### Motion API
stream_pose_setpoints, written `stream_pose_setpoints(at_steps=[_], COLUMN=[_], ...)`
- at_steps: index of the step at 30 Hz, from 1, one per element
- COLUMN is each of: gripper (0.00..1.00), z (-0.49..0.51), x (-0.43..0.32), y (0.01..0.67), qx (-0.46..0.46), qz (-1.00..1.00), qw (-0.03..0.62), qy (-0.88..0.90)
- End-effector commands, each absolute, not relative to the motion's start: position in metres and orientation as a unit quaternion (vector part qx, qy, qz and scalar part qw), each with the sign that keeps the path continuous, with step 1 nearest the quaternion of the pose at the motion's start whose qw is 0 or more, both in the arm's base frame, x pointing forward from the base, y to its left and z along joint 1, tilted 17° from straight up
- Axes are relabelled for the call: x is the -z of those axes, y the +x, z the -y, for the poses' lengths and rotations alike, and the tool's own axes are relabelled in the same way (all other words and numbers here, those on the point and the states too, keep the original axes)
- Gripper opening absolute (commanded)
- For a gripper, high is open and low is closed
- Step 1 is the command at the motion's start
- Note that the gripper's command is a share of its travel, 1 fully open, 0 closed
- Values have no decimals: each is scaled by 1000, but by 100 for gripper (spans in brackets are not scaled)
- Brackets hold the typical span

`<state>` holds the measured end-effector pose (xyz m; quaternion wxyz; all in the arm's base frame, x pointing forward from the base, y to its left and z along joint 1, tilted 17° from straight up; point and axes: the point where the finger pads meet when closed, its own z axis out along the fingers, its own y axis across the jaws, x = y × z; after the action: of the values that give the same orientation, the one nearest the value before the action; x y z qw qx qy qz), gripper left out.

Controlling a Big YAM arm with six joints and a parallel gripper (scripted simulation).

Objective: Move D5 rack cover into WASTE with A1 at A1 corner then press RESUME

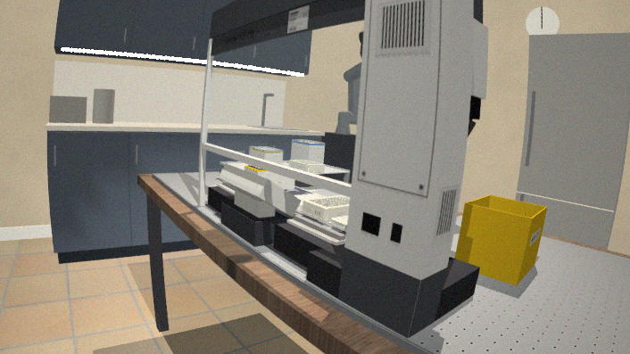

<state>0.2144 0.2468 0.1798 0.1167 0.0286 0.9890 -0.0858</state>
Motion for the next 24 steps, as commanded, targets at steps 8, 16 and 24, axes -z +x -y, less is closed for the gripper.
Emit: stream_pose_setpoints(at_steps=[8, 16, 24], gripper=[0, 0, 0], z=[-322, -350, -348], x=[-190, -185, -193], y=[227, 228, 234], qx=[59, 62, 52], qz=[-989, -989, -989], qw=[132, 129, 134], qy=[28, 27, 40])
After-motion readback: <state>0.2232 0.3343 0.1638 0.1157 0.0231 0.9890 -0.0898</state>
